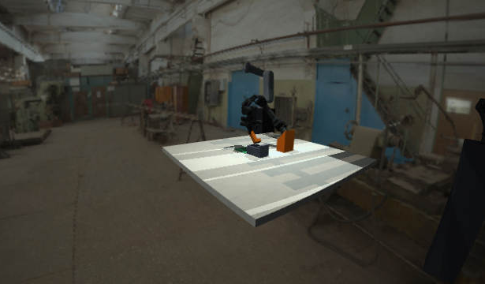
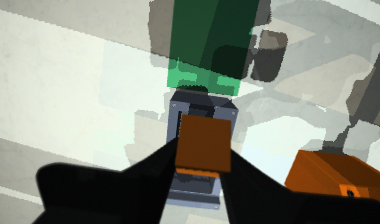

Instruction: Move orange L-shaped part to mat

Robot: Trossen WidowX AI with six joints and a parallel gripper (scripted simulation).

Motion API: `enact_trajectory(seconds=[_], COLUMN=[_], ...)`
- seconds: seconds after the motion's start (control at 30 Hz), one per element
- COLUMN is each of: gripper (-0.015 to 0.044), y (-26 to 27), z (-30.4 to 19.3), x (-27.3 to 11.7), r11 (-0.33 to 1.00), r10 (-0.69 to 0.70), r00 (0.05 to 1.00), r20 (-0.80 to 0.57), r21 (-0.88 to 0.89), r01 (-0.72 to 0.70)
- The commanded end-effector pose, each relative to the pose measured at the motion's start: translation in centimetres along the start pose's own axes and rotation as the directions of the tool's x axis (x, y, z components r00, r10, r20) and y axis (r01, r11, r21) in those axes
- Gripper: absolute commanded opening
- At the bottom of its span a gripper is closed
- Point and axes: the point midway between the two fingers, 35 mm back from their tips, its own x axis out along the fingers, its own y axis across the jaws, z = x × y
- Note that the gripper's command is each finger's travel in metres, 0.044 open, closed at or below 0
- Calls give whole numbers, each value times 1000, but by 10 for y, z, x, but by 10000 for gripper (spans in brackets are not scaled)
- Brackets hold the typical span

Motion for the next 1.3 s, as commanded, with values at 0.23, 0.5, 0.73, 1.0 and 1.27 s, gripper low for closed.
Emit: enact_trajectory(seconds=[0.23, 0.5, 0.73, 1.0, 1.27], gripper=[0, 0, 0, 0, 0], y=[-6, -9, -10, -10, -9], z=[56, 96, 109, 110, 110], x=[-3, -3, -3, 5, 18], r11=[1000, 1000, 1000, 1000, 1000], r10=[9, 10, 10, 10, 11], r00=[1000, 1000, 1000, 1000, 1000], r20=[5, 7, 8, 8, 8], r21=[2, 3, 3, 4, 4], r01=[-9, -10, -10, -10, -11])
